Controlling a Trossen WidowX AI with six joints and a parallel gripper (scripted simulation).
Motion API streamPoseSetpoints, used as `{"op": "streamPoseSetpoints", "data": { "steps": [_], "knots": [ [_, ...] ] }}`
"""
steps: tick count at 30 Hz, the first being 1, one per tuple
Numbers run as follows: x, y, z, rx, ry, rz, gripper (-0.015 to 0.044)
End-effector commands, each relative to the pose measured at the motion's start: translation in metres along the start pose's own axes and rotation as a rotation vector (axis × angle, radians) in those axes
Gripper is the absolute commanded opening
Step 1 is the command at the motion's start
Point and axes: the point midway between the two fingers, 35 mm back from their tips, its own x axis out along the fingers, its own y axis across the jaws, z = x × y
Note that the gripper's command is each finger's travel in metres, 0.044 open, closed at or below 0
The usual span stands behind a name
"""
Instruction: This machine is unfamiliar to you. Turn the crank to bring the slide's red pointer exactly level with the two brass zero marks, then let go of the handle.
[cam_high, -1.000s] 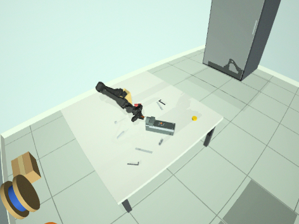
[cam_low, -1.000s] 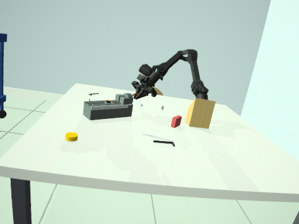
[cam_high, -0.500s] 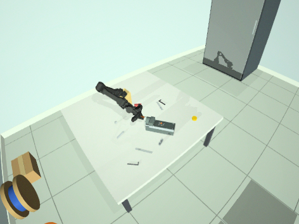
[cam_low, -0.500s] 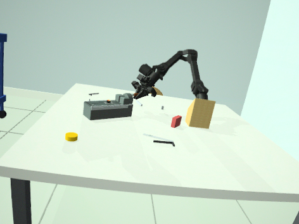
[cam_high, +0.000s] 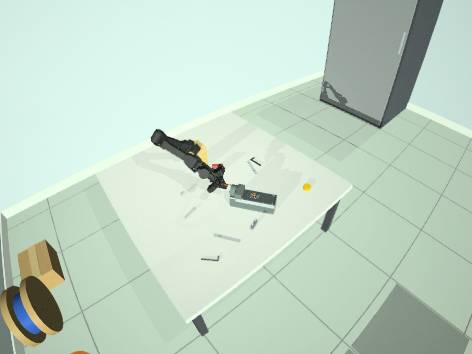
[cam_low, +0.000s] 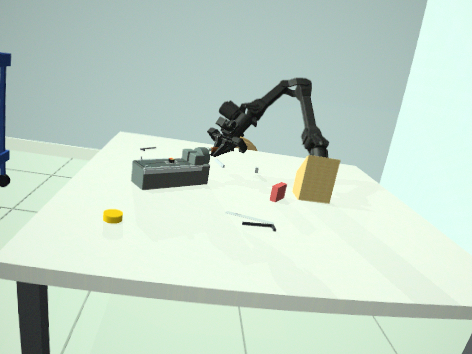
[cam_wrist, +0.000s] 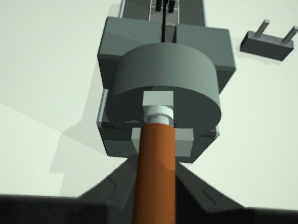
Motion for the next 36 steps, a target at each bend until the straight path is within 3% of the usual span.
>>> {"op": "streamPoseSetpoints", "data": {
  "steps": [1, 36],
  "knots": [
    [-0.0015, -0.0091, 0.0011, 0.005, -0.004, -0.023, 0.0000],
    [-0.0009, -0.0125, 0.0004, 0.005, -0.004, -0.023, 0.0000]
  ]
}}
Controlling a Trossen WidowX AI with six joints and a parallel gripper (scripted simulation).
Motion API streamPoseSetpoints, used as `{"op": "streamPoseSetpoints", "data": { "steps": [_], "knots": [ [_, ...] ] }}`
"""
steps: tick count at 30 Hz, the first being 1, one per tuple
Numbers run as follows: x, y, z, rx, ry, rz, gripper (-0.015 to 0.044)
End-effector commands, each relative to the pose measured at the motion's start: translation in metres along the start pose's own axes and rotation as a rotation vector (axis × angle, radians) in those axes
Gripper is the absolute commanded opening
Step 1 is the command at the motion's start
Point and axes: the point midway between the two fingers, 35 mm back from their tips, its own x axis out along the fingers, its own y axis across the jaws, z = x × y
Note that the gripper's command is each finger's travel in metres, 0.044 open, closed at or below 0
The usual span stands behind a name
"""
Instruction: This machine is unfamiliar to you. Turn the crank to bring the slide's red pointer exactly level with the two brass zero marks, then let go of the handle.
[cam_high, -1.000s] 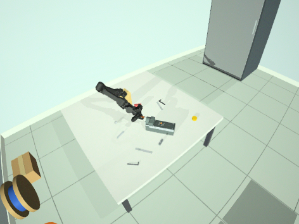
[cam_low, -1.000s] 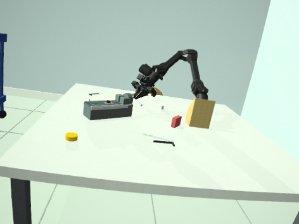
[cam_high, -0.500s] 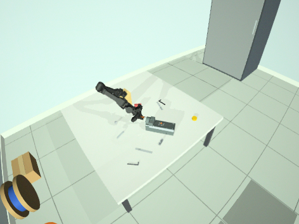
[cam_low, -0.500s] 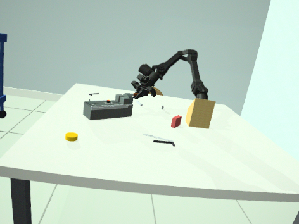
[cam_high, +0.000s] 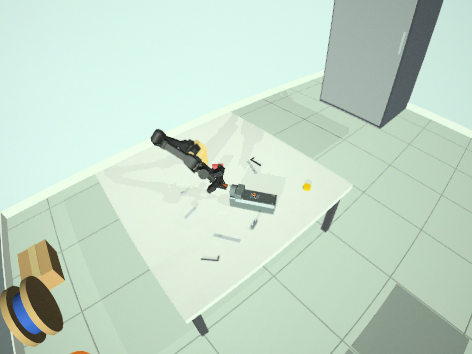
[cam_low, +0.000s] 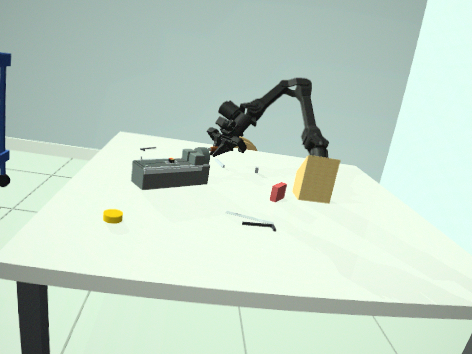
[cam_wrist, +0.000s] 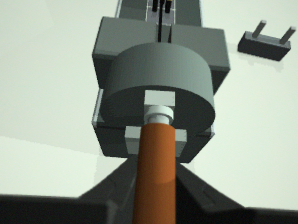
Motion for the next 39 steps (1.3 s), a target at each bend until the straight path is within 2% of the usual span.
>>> {"op": "streamPoseSetpoints", "data": {
  "steps": [1, 39],
  "knots": [
    [-0.0007, -0.0092, 0.0003, 0.006, -0.002, -0.023, 0.0000],
    [0.0036, -0.0175, -0.0037, 0.006, -0.002, -0.024, 0.0000]
  ]
}}
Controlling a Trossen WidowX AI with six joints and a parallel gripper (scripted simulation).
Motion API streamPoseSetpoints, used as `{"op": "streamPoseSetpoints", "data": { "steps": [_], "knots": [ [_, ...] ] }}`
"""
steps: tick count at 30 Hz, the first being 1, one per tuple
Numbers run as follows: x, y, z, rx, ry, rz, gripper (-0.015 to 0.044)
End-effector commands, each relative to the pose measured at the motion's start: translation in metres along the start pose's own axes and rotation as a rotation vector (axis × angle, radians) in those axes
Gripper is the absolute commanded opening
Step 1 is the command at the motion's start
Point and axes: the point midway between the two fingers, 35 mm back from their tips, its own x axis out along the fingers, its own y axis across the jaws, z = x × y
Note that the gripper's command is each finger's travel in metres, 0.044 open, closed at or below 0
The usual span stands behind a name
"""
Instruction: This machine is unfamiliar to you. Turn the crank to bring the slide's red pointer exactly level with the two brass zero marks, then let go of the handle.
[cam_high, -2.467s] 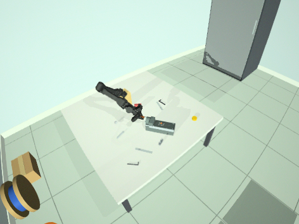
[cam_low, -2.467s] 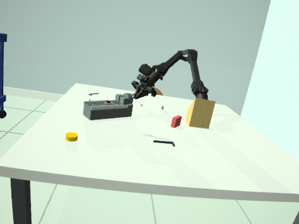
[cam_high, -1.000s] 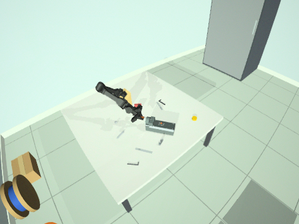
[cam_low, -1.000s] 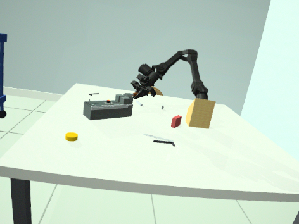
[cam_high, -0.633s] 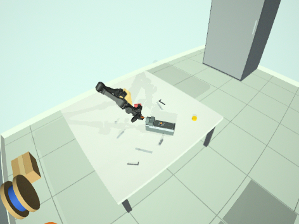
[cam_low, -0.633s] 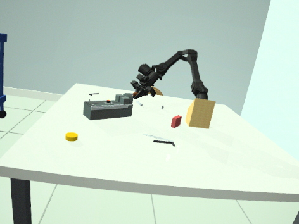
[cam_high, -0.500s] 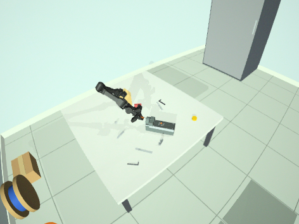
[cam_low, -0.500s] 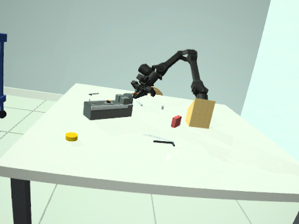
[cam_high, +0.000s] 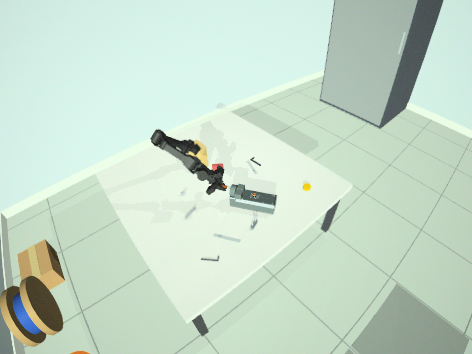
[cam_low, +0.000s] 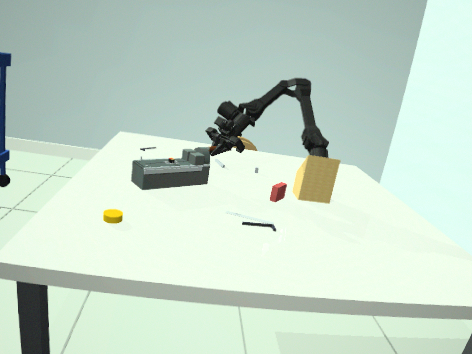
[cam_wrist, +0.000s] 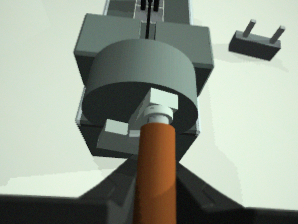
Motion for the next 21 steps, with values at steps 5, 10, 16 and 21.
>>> {"op": "streamPoseSetpoints", "data": {
  "steps": [5, 10, 16, 21],
  "knots": [
    [0.003, -0.011, -0.003, 0.007, 0.001, -0.018, 0.0000],
    [0.005, -0.014, -0.005, 0.007, 0.001, -0.018, 0.0000],
    [0.008, -0.017, -0.008, 0.007, 0.001, -0.018, 0.0000],
    [0.011, -0.020, -0.011, 0.006, 0.001, -0.018, 0.0000]
  ]
}}
